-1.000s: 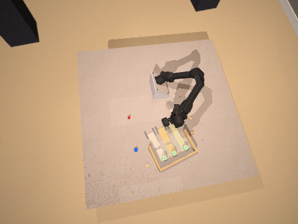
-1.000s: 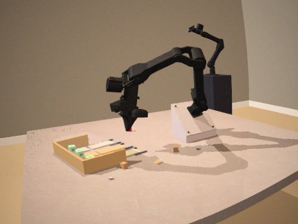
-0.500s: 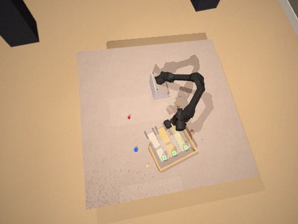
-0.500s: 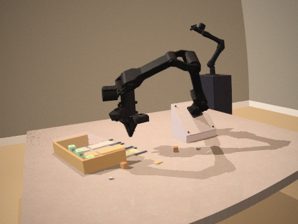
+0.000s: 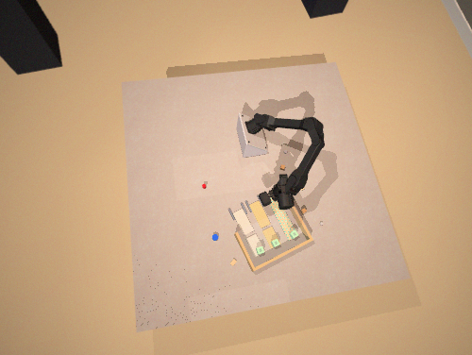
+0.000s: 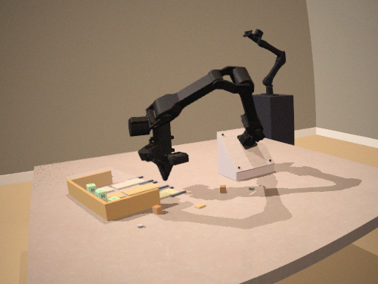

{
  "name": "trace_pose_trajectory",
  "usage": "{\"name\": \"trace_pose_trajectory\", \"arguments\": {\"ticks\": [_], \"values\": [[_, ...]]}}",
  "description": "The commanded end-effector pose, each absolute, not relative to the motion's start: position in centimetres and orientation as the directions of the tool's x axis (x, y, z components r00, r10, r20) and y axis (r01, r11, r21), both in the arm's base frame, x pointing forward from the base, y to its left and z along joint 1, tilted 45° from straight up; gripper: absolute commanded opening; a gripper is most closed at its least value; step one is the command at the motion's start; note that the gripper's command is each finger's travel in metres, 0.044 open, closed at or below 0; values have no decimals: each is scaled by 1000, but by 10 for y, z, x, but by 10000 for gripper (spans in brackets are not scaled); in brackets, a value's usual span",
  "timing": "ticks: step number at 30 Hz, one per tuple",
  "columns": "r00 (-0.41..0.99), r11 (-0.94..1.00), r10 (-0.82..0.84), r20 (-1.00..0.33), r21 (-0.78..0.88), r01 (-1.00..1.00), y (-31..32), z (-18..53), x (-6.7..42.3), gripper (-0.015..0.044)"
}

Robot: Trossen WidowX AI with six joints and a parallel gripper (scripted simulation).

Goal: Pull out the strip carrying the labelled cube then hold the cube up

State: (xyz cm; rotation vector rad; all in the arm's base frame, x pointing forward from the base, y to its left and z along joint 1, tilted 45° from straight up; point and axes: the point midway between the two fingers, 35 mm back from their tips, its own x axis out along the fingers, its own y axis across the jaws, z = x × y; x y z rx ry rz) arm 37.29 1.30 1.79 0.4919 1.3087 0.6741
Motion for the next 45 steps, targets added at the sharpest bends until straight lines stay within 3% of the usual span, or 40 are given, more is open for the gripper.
{"name": "trace_pose_trajectory", "arguments": {"ticks": [1, 45], "values": [[111, 716, 697, -708, 679, -162, 18, 11, 371, 0], [111, 713, 700, -706, 682, -163, 42, -14, 371, 0]]}}
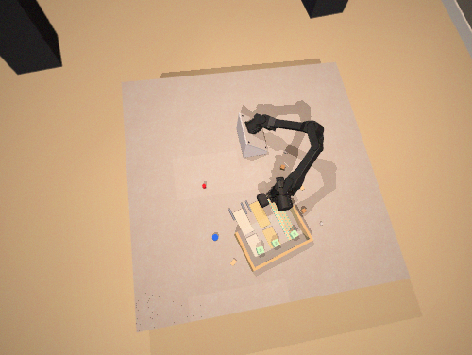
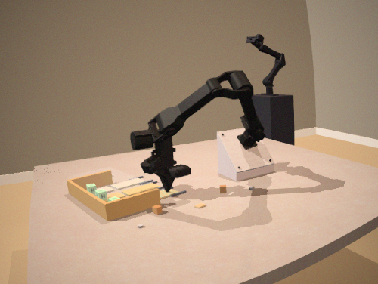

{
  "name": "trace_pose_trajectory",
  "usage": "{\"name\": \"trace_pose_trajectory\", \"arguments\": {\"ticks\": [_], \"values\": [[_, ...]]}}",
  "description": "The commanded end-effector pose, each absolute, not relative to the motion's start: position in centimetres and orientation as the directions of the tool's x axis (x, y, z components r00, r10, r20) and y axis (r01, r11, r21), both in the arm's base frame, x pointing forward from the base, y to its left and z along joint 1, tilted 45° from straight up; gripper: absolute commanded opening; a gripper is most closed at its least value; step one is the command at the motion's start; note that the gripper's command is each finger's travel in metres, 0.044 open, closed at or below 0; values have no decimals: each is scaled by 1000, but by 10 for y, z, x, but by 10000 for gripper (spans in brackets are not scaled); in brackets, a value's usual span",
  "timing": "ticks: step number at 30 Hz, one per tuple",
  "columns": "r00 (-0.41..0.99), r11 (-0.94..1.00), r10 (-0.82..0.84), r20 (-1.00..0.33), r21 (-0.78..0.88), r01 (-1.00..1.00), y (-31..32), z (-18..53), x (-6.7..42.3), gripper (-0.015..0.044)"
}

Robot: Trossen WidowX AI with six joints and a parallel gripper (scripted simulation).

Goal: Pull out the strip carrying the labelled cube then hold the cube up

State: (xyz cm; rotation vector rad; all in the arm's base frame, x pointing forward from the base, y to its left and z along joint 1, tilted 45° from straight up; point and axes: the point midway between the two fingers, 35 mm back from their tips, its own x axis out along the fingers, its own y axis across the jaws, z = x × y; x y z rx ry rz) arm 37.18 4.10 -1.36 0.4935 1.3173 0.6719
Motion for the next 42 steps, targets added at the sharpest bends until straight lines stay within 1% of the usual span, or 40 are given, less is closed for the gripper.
{"name": "trace_pose_trajectory", "arguments": {"ticks": [1, 33, 42], "values": [[111, 713, 700, -706, 682, -163, 42, -14, 371, 0], [111, 713, 700, -706, 682, -163, 44, -16, 373, 0], [110, 713, 700, -706, 682, -162, 43, -19, 360, 0]]}}
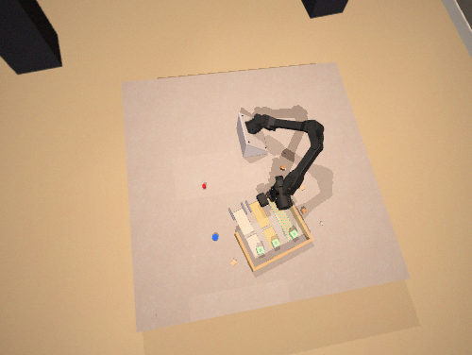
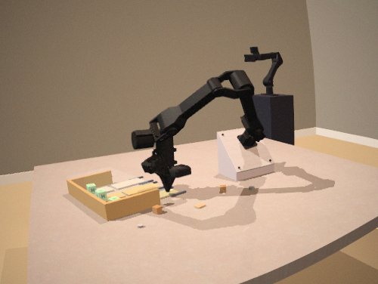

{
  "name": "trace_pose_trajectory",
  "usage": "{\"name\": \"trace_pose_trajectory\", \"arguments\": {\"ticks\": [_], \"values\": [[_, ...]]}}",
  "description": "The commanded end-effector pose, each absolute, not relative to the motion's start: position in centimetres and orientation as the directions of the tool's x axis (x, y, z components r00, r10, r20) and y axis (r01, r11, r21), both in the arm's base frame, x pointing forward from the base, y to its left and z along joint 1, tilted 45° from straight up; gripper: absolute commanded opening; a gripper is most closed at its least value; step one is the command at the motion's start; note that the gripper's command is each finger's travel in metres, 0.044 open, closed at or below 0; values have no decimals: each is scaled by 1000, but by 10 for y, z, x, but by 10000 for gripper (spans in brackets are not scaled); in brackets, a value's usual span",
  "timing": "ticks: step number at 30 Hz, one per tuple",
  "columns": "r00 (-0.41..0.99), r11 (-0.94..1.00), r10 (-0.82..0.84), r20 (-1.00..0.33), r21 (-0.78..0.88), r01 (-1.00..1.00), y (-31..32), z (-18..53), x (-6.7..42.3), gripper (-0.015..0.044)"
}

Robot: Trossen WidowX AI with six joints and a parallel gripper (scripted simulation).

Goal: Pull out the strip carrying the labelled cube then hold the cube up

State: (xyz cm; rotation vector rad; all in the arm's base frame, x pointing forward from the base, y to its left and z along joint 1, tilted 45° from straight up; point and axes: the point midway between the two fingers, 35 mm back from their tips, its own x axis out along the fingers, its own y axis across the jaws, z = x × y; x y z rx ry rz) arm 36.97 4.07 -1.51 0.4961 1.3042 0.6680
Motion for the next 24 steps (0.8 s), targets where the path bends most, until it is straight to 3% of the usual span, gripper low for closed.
{"name": "trace_pose_trajectory", "arguments": {"ticks": [1, 24], "values": [[110, 713, 700, -706, 682, -162, 43, -20, 359, 0], [109, 713, 700, -706, 682, -161, 42, -28, 324, 0]]}}
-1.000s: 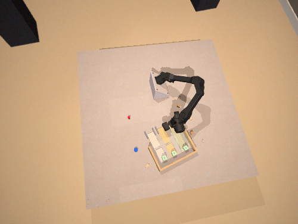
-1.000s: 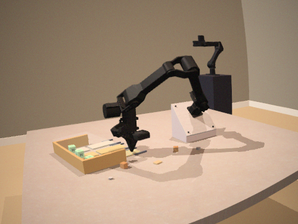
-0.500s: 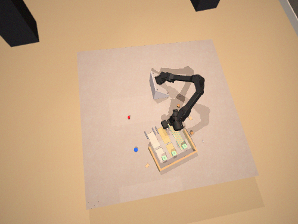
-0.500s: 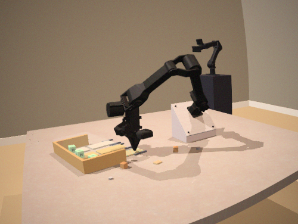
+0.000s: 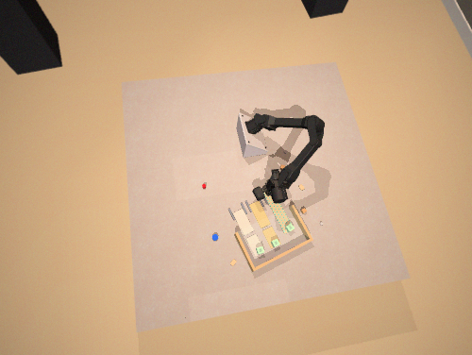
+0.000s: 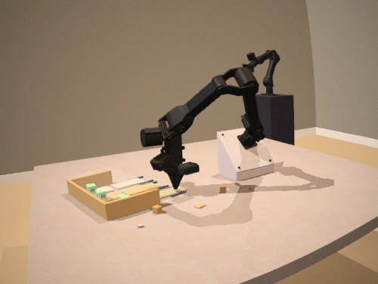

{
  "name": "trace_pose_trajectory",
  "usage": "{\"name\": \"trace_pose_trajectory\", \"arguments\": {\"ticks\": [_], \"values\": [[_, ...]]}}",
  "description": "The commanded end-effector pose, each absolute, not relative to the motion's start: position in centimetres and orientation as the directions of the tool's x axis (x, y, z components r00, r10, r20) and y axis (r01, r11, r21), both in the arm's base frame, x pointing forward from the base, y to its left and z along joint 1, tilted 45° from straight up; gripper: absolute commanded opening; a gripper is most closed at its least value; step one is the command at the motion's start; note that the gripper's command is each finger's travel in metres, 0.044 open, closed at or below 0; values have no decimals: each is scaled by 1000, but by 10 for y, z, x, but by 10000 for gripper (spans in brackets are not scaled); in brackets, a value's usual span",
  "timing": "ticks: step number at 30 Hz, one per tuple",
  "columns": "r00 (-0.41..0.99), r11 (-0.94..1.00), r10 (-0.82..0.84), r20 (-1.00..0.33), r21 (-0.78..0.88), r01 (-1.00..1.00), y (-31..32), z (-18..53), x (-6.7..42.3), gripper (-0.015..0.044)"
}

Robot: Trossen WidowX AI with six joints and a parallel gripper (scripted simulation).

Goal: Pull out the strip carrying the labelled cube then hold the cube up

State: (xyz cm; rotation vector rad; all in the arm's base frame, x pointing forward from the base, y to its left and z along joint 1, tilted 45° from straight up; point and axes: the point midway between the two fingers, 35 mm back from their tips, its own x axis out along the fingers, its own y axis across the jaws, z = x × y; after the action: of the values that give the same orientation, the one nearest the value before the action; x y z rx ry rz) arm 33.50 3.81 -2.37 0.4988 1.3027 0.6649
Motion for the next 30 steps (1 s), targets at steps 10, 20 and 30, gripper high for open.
{"name": "trace_pose_trajectory", "arguments": {"ticks": [10, 20, 30], "values": [[108, 713, 700, -706, 682, -161, 41, -32, 310, 0], [108, 713, 700, -706, 682, -160, 41, -35, 295, 0], [107, 713, 700, -706, 683, -159, 40, -38, 280, 0]]}}
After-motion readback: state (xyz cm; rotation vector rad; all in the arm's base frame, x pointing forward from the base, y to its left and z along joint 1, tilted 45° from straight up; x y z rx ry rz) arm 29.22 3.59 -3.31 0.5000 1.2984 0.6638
